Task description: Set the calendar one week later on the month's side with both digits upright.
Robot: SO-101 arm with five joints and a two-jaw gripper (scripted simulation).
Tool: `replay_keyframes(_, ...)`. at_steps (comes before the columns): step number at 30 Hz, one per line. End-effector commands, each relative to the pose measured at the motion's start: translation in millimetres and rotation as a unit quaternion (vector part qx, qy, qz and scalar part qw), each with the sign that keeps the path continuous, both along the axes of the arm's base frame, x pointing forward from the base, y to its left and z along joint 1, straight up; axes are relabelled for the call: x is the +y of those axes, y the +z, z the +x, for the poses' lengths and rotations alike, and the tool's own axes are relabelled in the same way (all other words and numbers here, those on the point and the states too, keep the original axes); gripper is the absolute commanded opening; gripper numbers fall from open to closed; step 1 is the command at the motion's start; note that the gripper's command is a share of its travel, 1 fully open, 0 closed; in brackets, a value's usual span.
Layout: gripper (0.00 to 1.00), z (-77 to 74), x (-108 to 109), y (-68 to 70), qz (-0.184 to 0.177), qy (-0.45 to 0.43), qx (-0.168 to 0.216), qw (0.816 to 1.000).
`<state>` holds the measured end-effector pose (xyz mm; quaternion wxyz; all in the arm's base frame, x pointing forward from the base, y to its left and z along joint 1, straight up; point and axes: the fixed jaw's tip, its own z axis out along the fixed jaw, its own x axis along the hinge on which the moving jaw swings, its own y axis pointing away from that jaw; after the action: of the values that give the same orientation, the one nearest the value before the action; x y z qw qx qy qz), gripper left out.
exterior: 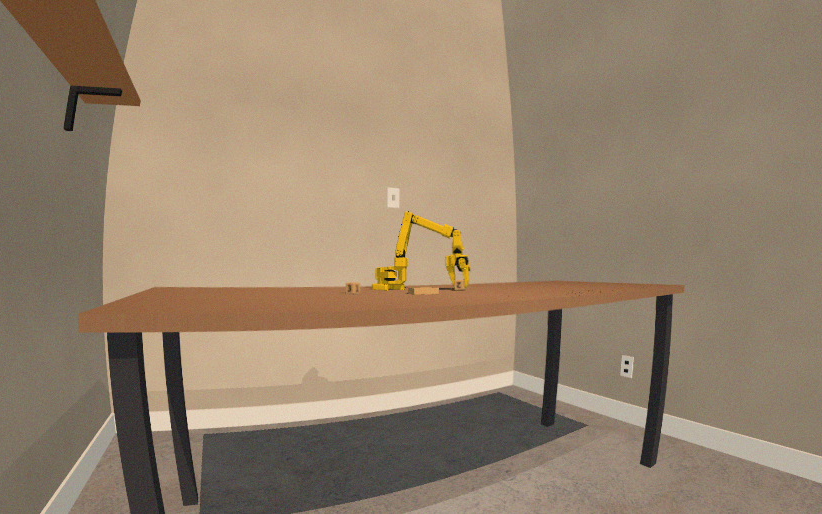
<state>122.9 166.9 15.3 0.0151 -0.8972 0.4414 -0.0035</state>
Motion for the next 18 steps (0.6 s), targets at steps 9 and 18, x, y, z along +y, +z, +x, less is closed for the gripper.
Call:
replay_keyframes(9, 0.25, 0.3, 3.7, 3.1, 0.011, 0.009, -0.007, 1.000)
replay_keyframes(18, 0.33, 0.3, 3.7, 3.1, 0.011, 0.009, -0.007, 1.000)
